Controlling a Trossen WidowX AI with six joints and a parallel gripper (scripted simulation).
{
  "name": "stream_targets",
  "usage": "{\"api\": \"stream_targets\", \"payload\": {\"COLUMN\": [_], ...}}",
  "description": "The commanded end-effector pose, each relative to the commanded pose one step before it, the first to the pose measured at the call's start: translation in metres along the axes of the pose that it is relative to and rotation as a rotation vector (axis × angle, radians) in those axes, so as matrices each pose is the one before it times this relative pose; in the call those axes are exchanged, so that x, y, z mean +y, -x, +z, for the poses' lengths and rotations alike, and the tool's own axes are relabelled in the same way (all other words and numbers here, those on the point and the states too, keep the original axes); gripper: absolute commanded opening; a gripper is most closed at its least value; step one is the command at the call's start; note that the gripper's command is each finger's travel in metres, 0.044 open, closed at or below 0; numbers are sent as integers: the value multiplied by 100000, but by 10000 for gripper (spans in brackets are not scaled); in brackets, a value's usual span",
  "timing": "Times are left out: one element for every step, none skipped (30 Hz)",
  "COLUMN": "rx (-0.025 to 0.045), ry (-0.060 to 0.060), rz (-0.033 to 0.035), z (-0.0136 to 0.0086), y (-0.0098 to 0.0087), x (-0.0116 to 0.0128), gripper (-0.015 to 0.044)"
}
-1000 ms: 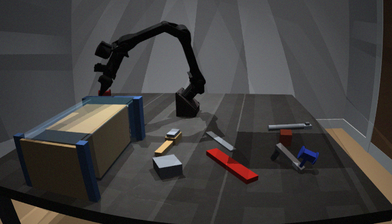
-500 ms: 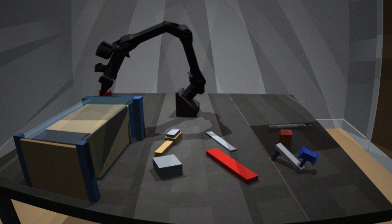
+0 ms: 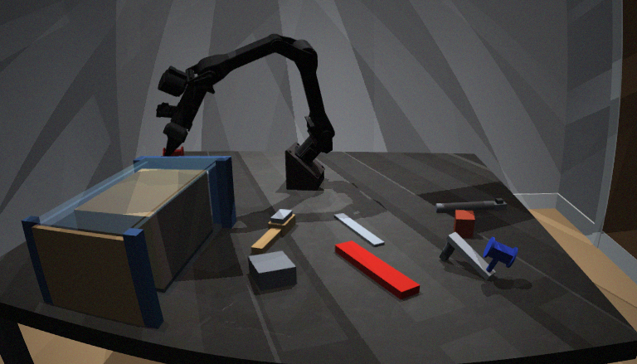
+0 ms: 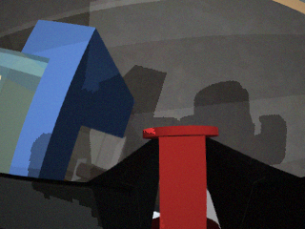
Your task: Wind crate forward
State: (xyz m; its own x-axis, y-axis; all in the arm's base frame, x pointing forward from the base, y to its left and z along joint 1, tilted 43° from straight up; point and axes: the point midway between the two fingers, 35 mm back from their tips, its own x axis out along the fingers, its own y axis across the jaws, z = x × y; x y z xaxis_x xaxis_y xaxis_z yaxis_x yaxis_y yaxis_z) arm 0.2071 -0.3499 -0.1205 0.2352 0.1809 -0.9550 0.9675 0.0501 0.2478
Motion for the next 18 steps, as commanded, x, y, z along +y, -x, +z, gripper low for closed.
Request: {"api": "stream_targets", "payload": {"rx": [6558, 10, 7, 10, 7, 10, 7, 10, 7, 10, 7, 10, 7, 11, 7, 11, 7, 11], "ry": [1245, -2, -1, -2, -1, -2, -1, -2, -1, -2, -1, -2, -1, -2, -1, -2, -1, -2], "rz": [2507, 5, 3, 5, 3, 4, 3, 4, 3, 4, 3, 4, 3, 4, 2, 3, 2, 3], "z": [-2416, -89, -61, -92, -61, -93, -63, -95, -64, -97, -64, -98, -65, -100, -66, -101, -67, -103], "y": [-429, 38, 26, 40, 26, 40, 27, 41, 27, 42, 28, 43, 28, 44, 29, 44, 29, 45], "x": [1878, 88, 60, 87, 58, 85, 57, 83, 55, 80, 53, 78, 52, 76, 50, 73, 48, 71], "gripper": [0, 0, 0, 0, 0, 0, 0, 0, 0, 0, 0, 0, 0, 0, 0, 0, 0, 0]}}
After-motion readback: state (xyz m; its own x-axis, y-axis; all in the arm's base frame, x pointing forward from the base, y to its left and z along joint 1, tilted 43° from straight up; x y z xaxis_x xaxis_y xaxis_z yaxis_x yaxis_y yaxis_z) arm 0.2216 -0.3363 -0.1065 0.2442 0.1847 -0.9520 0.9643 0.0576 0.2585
